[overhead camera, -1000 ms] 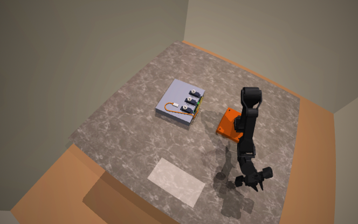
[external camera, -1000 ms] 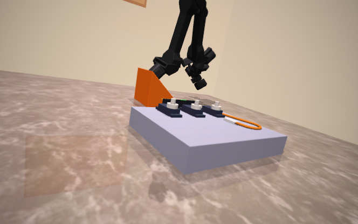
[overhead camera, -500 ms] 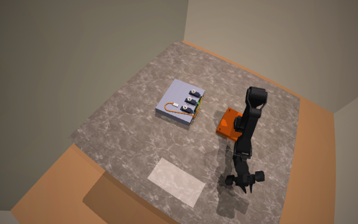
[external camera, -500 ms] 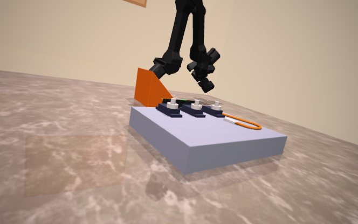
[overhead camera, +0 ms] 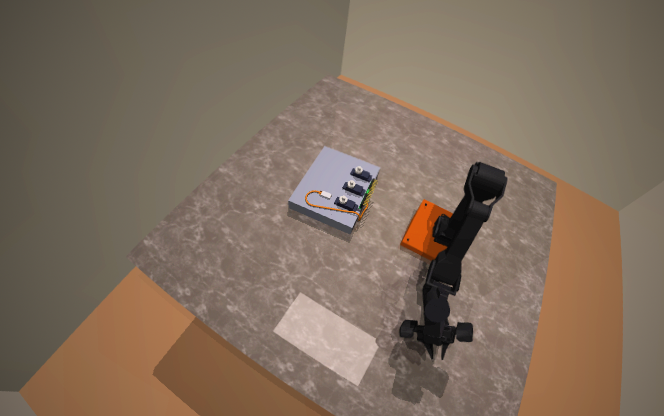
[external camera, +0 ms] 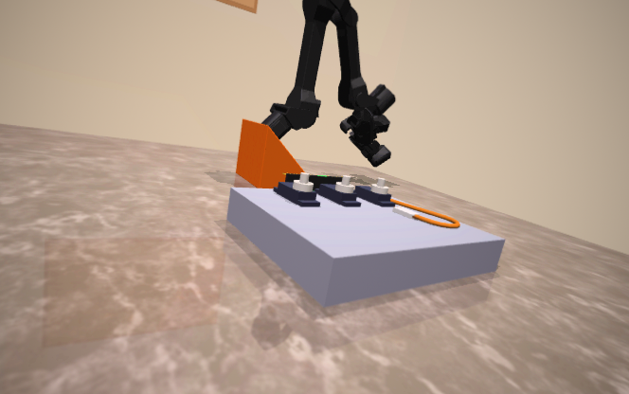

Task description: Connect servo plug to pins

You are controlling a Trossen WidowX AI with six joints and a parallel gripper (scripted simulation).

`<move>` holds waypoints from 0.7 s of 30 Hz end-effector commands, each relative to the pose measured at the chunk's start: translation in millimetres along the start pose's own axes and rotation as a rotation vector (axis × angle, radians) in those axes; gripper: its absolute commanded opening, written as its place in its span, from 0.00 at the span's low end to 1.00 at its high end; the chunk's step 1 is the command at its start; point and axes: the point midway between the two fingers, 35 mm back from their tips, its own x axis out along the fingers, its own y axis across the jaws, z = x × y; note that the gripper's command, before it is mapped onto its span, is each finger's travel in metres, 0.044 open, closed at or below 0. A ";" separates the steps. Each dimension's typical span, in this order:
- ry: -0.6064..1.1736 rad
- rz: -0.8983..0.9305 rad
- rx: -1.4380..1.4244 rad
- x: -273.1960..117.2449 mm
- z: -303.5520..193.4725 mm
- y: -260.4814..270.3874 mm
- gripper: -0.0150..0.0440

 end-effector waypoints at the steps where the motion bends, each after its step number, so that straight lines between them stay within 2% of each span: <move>1: -0.022 -0.055 -0.016 -3.7 8.9 -13.1 0.45; 21: -0.088 -0.329 -0.042 -32.7 33.7 -80.1 0.45</move>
